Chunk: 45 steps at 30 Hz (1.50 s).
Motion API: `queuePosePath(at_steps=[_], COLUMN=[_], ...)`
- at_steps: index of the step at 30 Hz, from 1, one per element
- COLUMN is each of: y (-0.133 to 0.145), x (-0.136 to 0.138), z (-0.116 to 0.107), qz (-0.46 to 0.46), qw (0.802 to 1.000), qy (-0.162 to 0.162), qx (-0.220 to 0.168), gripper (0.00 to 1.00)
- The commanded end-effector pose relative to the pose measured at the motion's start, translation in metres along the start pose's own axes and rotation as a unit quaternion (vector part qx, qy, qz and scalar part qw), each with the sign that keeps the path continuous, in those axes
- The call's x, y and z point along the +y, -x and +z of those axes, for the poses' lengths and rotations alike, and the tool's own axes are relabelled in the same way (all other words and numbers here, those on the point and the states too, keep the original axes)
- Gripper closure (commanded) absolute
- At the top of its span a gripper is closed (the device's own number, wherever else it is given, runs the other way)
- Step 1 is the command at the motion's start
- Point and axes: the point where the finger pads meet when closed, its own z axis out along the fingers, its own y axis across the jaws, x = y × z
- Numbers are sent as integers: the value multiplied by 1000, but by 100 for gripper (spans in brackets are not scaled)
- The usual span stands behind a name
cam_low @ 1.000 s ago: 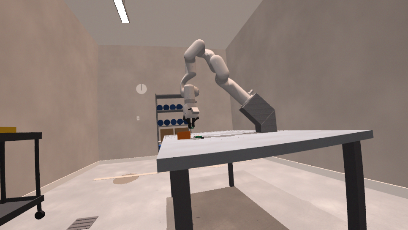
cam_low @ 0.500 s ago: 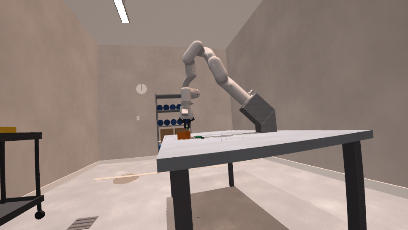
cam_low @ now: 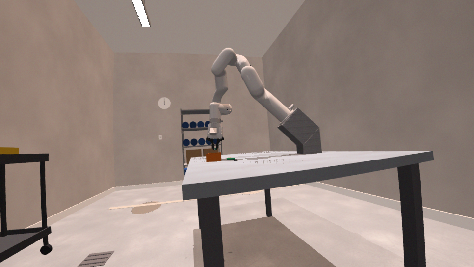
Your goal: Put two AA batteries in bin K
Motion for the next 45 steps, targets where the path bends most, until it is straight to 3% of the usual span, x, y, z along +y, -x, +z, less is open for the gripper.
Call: queuePosePath(at_steps=[1, 35, 45], y=[0, 0, -1], x=[1, 2, 1], z=[-1, -1, 15], qz=[-1, -1, -1], qw=[999, 999, 999], qy=[-30, -30, -30], qx=[24, 24, 24], gripper=[100, 100, 100])
